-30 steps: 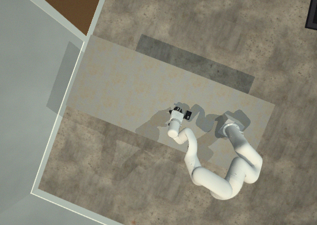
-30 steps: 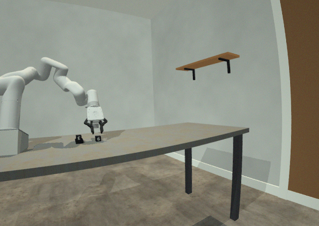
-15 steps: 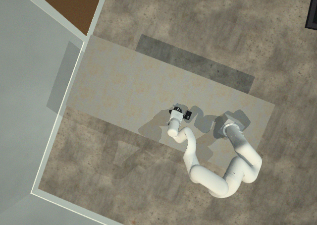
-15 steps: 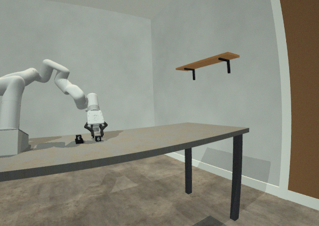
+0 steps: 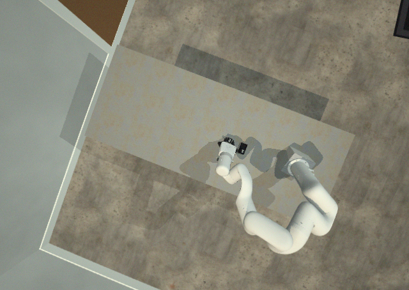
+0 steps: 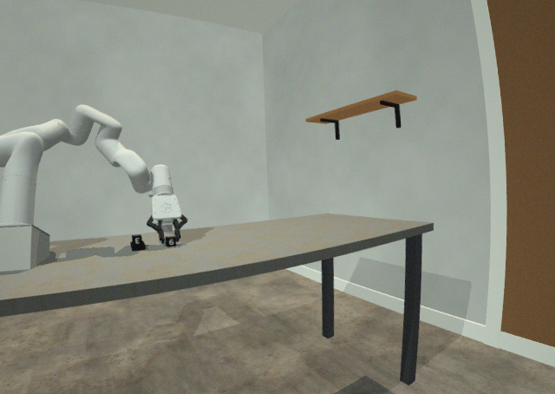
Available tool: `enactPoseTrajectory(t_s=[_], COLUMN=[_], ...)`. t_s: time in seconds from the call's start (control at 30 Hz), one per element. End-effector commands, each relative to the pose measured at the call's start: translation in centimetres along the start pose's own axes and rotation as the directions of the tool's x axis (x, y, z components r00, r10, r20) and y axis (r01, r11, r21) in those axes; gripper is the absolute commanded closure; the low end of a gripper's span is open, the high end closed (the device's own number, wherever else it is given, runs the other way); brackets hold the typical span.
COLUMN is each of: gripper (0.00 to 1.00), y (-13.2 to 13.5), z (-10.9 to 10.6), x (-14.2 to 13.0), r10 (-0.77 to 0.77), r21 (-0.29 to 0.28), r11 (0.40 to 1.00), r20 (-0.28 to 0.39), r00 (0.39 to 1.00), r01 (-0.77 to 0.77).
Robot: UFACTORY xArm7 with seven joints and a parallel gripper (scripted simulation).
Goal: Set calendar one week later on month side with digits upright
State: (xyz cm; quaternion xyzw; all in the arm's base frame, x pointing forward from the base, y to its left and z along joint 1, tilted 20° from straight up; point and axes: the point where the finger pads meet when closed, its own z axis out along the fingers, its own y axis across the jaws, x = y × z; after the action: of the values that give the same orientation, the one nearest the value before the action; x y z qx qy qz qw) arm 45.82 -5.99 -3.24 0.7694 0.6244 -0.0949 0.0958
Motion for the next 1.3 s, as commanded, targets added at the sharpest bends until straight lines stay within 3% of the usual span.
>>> enactPoseTrajectory(t_s=[0.0,1.13,1.17,1.27], gripper=[0.53,0.53,0.73,0.73], y=[0.13,0.13,0.13,0.13], z=[-0.08,-0.08,-0.08,-0.08], x=[-0.09,-0.09,-0.09,-0.09], r10=[0.003,0.003,0.003,0.003], r21=[-0.003,-0.003,-0.003,-0.003], r11=[1.000,1.000,1.000,1.000], r20=[0.000,0.000,0.000,0.000], r00=[1.000,1.000,1.000,1.000], r01=[-0.003,-0.003,-0.003,-0.003])
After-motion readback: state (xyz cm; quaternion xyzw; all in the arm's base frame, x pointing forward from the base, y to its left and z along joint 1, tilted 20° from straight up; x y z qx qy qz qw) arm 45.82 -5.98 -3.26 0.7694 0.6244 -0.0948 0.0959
